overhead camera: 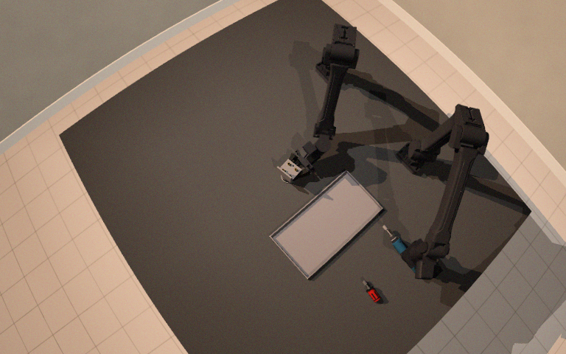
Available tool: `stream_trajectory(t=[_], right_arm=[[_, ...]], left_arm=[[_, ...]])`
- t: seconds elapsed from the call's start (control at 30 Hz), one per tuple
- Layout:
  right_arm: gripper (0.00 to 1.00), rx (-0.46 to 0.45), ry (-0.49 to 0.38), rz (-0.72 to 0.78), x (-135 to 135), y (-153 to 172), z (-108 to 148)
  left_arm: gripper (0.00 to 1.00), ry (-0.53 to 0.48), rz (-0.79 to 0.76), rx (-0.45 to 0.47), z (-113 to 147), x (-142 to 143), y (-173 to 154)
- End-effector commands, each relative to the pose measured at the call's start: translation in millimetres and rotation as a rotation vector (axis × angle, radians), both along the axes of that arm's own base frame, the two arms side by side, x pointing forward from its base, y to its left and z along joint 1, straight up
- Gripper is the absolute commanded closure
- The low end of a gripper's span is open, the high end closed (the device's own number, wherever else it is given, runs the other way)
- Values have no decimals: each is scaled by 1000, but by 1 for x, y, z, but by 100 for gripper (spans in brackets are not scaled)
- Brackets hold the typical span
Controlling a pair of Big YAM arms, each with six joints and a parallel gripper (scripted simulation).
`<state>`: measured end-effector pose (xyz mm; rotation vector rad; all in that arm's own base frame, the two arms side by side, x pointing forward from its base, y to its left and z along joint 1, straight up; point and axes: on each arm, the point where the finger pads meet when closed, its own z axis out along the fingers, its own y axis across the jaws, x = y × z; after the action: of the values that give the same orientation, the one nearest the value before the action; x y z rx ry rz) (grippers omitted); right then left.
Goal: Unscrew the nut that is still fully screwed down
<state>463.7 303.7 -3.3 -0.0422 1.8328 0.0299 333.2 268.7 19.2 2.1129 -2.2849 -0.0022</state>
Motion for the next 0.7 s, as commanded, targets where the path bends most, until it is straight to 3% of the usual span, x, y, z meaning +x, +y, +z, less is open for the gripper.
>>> stream_trajectory(t=[0.0,0.67], right_arm=[[41,19,-18,0,6,4,9],[41,19,-18,0,6,4,9]], left_arm=[[58,-79,-3,62,47,25,24],[58,-81,-3,63,74,24,24]])
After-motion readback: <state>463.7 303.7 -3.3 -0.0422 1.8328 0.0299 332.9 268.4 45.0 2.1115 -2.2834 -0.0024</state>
